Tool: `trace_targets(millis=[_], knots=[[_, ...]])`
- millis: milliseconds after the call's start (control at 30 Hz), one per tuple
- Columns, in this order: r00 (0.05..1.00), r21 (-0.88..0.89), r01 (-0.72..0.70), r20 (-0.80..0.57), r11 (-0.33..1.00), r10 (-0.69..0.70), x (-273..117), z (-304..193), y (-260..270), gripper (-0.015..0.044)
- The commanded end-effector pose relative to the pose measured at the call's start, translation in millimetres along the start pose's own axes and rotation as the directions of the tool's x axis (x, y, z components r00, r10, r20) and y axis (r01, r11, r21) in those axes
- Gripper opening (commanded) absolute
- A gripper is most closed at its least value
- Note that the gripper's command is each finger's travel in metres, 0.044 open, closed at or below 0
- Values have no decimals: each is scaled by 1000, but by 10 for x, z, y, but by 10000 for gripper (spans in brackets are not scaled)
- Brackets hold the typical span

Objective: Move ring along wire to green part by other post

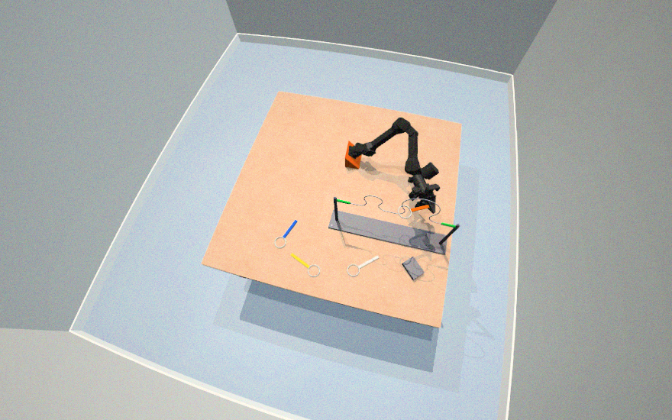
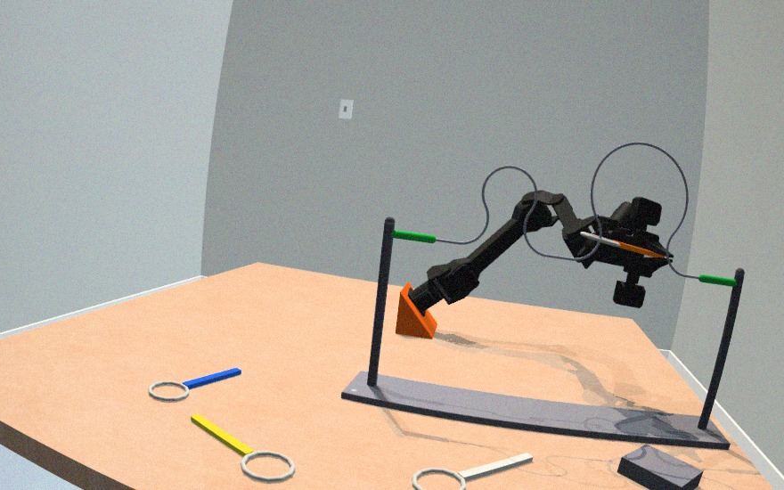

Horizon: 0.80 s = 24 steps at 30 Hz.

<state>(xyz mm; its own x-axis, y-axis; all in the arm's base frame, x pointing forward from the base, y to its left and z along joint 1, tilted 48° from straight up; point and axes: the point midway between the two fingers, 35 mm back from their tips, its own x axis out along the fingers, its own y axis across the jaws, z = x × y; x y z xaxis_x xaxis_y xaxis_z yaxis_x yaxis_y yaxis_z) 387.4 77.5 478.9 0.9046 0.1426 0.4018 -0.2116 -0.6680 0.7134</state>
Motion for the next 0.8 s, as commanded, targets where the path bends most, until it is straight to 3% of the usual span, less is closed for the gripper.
trace_targets(millis=[0,767], knots=[[999,-78,49,-7,996,-50,-27,17,-159,-150],[944,-544,288,21,788,-330,-300,308,-966,-150]])
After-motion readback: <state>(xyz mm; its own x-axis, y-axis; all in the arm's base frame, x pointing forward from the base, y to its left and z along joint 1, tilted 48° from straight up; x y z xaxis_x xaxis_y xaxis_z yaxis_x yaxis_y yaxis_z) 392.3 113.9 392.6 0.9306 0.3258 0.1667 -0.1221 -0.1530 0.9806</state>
